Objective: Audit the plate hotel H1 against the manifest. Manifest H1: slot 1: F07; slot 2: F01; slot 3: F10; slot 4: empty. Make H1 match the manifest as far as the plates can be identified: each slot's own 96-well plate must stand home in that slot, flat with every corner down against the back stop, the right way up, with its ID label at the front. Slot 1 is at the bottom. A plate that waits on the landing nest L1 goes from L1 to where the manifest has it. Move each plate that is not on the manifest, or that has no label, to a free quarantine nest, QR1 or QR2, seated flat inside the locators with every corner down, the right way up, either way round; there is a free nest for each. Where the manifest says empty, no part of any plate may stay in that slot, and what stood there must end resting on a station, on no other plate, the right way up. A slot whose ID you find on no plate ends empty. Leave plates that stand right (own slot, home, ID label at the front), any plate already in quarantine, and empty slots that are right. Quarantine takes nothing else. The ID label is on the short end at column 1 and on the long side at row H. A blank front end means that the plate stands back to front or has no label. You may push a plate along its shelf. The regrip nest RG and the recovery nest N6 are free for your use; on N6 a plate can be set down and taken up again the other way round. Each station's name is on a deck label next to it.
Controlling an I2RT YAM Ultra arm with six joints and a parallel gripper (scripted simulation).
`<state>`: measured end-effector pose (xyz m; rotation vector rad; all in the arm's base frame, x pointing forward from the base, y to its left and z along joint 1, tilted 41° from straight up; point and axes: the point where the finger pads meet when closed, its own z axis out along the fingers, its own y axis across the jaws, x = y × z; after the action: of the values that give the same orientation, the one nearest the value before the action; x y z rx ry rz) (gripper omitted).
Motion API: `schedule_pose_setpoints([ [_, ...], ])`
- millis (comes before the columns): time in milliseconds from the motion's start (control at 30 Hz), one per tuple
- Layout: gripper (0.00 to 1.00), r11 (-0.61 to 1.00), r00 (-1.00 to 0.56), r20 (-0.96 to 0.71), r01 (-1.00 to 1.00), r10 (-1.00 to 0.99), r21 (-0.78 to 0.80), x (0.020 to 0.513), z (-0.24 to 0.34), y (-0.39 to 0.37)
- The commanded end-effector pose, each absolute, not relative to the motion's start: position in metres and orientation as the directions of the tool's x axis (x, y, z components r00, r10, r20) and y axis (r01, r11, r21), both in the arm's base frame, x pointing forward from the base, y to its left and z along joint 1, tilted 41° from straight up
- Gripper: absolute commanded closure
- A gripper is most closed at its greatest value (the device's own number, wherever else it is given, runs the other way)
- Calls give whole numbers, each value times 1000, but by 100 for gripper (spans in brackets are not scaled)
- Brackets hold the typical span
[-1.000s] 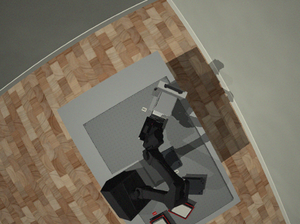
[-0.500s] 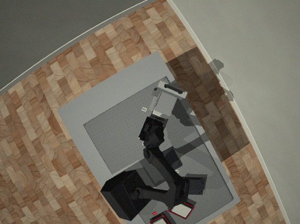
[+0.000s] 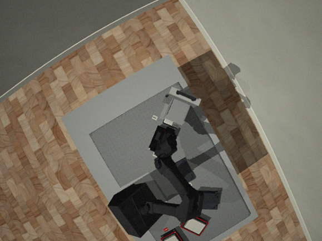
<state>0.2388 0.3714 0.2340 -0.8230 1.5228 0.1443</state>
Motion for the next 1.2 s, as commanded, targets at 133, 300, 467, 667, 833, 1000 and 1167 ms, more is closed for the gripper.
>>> schedule_pose_setpoints([
  [133, 100, 730, 104, -915, -571, -389, -375, 239, 242, 376],
  [300, 100, 730, 104, -915, -571, -389, -375, 241, 244, 378],
  [467, 100, 730, 104, -915, -571, -389, -375, 242, 245, 380],
  [667, 100, 730, 104, -915, -571, -389, -375, 243, 246, 381],
  [833, 100, 730, 104, -915, -571, -389, -375, 243, 246, 381],
  [1000, 100, 730, 104, -915, -571, -389, -375, 243, 246, 381],
  [1167, 100, 730, 104, -915, -571, -389, -375, 243, 246, 381],
])
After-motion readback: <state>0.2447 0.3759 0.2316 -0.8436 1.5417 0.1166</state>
